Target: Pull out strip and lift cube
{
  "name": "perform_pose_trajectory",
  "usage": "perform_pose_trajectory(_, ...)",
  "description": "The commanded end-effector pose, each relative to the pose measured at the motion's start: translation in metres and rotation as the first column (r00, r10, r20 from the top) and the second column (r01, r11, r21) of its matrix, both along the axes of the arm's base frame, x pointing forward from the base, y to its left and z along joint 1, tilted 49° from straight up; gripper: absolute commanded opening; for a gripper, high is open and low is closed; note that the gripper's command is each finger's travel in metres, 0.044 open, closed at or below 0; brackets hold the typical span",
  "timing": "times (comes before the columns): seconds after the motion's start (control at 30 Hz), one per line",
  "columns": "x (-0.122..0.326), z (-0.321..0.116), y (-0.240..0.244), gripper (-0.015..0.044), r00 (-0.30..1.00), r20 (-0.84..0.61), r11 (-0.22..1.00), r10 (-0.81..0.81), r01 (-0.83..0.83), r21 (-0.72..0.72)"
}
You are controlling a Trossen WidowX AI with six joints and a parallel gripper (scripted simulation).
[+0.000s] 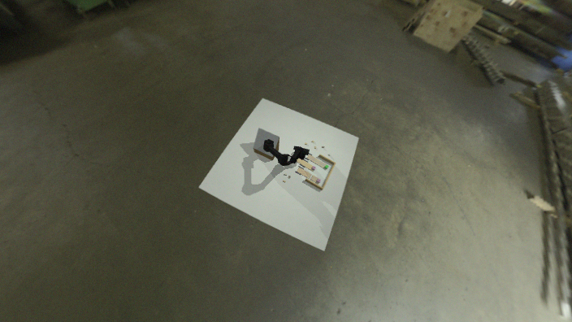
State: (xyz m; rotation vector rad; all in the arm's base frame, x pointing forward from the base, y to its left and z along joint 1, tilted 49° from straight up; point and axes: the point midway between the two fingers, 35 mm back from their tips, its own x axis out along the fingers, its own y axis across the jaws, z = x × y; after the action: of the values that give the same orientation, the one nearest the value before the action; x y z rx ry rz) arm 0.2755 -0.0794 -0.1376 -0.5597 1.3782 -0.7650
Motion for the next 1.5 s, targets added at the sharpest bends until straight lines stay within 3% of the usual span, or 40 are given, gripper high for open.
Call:
perform_pose_trajectory(0.0,-0.014,-0.002,-0.003,0.0,1.0,-0.018,1.0,-0.017,0.017,0.005)
perform_pose_trajectory(1.47,-0.073,-0.007,0.001,0.0,1.0,-0.021,1.0,-0.017,0.017,0.005)
